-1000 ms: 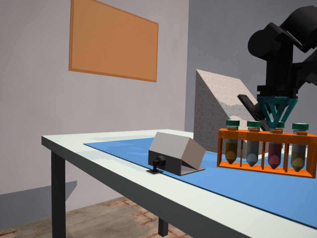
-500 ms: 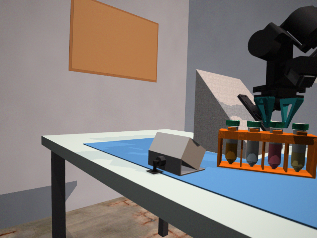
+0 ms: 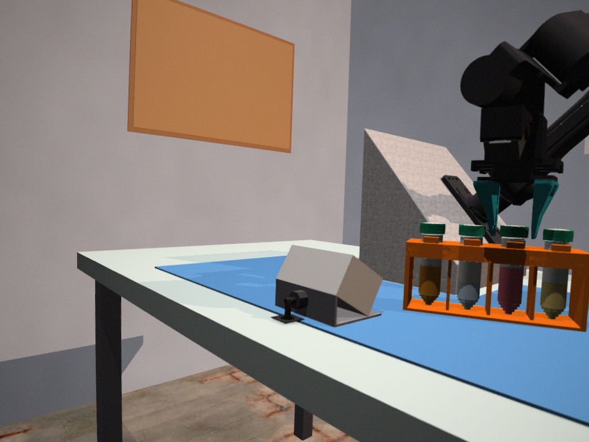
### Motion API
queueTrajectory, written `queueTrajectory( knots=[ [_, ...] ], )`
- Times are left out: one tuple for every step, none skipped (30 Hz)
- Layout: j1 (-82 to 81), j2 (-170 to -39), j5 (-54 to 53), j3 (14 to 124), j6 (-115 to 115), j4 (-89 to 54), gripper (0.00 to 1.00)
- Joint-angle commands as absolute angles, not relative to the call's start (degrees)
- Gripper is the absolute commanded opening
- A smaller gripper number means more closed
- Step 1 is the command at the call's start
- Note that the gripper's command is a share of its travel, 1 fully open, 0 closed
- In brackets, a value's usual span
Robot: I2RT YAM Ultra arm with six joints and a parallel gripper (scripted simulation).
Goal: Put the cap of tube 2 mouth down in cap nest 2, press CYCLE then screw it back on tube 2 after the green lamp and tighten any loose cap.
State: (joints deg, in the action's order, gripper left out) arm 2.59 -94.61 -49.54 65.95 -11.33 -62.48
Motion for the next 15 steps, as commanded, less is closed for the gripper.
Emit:
queueTrajectory(
  knots=[
    [2.88, -94.43, -49.55, 66.15, 1.69, -62.35, 0.49],
    [2.88, -94.43, -49.55, 66.15, 1.69, -62.35, 0.49],
    [2.89, -94.44, -49.55, 66.16, 6.45, -62.37, 0.49],
    [2.88, -94.43, -49.55, 66.15, 11.24, -62.35, 0.49],
    [2.89, -94.44, -49.55, 66.16, 11.23, -62.37, 0.49],
    [2.88, -94.43, -49.55, 66.15, 16.02, -62.35, 0.49],
    [2.88, -94.44, -49.55, 66.15, 19.99, -62.36, 0.49],
    [2.88, -94.43, -49.55, 66.14, 20.80, -62.35, 0.49],
    [2.88, -94.43, -49.55, 66.15, 25.57, -62.35, 0.49],
    [2.89, -94.44, -49.55, 66.16, 25.55, -62.37, 0.49],
    [2.88, -94.43, -49.55, 66.15, 30.34, -62.35, 0.49],
    [2.88, -94.44, -49.55, 66.16, 34.11, -62.37, 0.49],
    [2.87, -94.39, -49.55, 66.10, 35.13, -62.35, 0.49],
    [2.87, -94.35, -49.55, 66.07, 39.90, -62.35, 0.49],
    [2.88, -94.31, -49.55, 66.04, 39.89, -62.37, 0.49]
  ],
)
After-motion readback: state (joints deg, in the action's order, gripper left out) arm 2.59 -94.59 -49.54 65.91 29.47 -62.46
